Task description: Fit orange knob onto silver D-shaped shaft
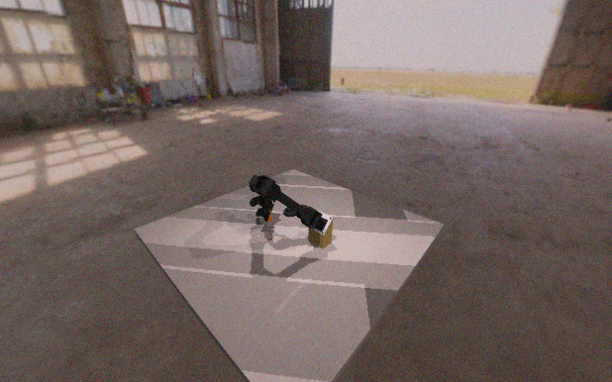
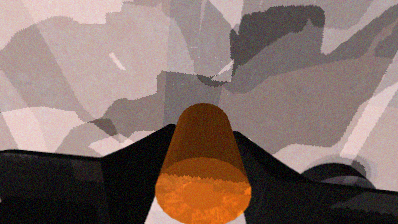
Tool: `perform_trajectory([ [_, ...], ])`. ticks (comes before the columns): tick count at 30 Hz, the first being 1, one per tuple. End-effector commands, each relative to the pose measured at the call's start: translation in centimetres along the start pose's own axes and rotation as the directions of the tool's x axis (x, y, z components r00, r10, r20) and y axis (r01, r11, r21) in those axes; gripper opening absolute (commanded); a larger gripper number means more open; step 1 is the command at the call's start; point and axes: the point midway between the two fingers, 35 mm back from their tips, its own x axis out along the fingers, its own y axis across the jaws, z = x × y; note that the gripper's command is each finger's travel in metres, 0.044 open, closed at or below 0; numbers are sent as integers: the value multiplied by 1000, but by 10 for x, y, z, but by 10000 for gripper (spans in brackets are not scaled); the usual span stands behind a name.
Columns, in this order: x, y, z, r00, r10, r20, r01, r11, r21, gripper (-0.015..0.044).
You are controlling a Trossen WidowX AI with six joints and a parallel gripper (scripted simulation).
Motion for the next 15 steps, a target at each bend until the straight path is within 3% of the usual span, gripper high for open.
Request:
perform_trajectory([
  [1, -31, -2, 2, 1000, -14, 9, 14, 1000, -8, 0],
  [9, -84, 5, -3, 1000, -5, 13, 5, 1000, -8, 0],
  [15, -89, 7, -4, 1000, -5, 14, 5, 1000, -8, 0],
])
